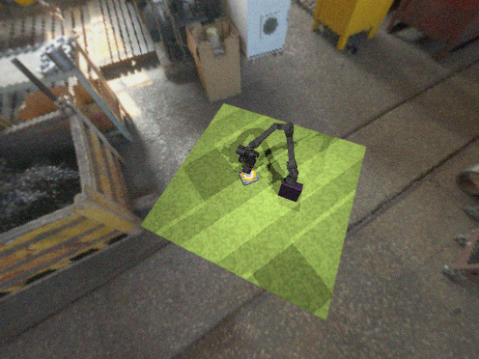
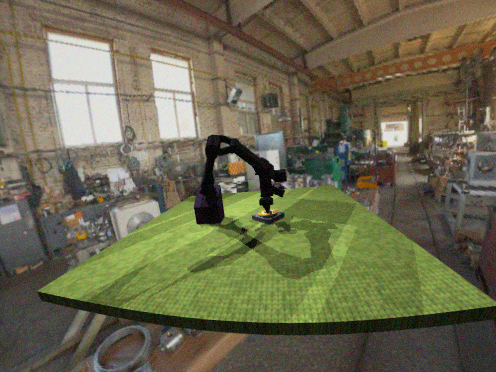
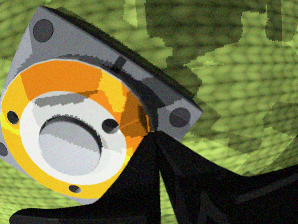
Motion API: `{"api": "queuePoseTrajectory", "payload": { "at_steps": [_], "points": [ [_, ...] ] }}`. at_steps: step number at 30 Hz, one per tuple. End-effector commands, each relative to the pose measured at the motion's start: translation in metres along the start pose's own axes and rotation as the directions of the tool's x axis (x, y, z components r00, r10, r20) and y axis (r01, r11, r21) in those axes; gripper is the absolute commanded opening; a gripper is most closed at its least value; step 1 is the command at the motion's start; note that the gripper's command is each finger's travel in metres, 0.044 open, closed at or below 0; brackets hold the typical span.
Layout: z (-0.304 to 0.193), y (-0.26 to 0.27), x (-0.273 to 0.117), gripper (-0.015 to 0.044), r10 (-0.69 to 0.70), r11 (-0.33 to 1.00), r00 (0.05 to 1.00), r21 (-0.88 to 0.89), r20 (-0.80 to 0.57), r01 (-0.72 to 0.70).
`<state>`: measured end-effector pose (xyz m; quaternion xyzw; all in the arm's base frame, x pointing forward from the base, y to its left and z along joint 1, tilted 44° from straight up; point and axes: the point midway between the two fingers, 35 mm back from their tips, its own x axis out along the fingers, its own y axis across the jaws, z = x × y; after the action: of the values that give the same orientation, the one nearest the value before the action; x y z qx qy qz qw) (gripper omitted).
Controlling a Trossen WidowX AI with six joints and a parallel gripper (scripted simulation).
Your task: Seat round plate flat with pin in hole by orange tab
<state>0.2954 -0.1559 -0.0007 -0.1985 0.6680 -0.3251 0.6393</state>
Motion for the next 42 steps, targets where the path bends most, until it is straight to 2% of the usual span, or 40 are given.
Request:
{"api": "queuePoseTrajectory", "payload": {
  "at_steps": [1,30,38,42],
  "points": [
    [0.007,0.000,-0.001,0.0000,-0.002,1.000,1.000,0.002,0.004,0.002],
    [0.025,0.008,-0.001,0.0000,-0.002,1.000,1.000,0.002,0.005,0.002],
    [0.020,0.009,-0.043,0.0000,0.001,1.000,1.000,0.002,0.005,-0.001],
    [0.020,0.010,-0.038,0.0000,-0.003,1.000,1.000,-0.006,0.006,0.003]
  ]
}}
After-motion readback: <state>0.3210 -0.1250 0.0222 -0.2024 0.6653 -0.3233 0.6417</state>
